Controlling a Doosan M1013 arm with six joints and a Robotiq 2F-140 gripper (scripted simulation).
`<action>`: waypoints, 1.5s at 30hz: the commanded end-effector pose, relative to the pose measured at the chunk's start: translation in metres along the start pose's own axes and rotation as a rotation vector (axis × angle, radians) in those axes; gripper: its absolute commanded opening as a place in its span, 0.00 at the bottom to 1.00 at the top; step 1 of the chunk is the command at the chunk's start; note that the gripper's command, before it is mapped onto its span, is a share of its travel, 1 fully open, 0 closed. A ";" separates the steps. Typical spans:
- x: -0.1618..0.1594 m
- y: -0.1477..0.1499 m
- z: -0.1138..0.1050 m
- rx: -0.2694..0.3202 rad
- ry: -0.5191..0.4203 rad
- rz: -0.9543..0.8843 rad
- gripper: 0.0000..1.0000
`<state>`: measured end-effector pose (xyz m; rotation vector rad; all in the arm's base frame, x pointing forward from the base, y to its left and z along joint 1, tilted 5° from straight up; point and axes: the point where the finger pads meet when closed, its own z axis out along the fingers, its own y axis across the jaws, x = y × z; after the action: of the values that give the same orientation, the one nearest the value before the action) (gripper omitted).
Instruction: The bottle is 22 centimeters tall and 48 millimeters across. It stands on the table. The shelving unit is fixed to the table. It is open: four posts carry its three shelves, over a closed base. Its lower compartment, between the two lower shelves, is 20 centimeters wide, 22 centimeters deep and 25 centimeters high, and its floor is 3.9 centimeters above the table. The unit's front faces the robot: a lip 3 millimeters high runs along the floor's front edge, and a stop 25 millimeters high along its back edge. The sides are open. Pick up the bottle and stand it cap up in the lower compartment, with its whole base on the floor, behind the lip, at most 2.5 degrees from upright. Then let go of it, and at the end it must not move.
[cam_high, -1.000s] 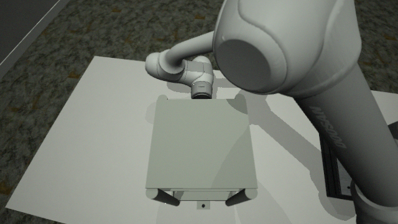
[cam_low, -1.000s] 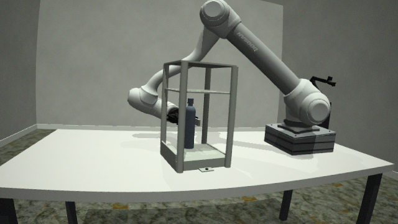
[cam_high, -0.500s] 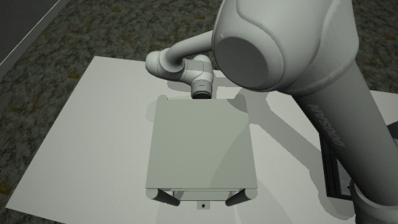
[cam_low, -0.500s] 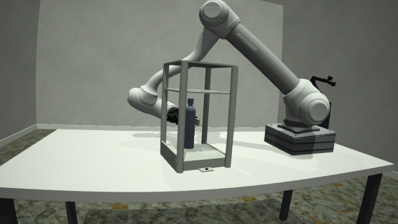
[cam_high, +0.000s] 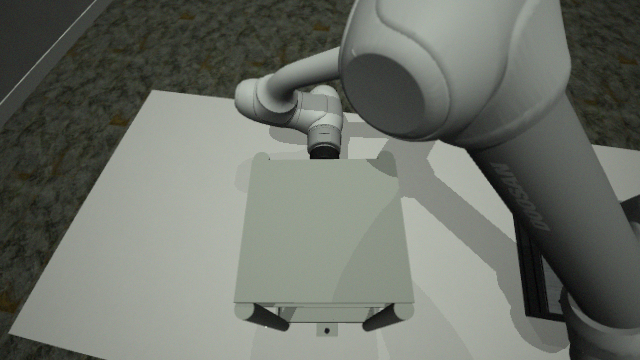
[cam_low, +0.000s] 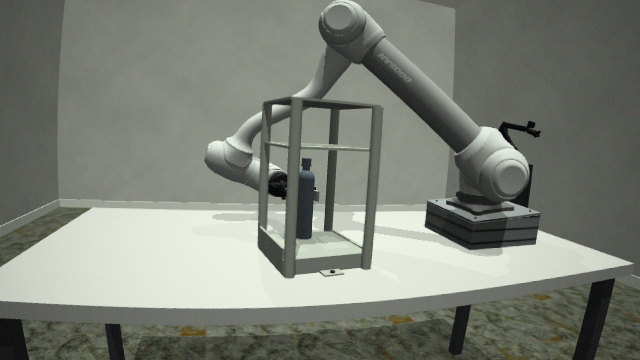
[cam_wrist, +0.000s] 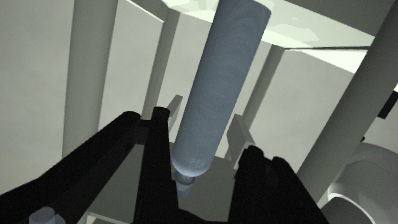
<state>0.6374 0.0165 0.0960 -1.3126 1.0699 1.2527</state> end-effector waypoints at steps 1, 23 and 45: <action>0.000 0.000 -0.004 0.000 0.000 0.000 0.40; 0.000 0.000 -0.023 0.000 0.000 0.000 0.40; 0.000 0.000 -0.035 0.000 0.000 0.000 0.40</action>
<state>0.6416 -0.0173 0.0952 -1.3126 1.0699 1.2527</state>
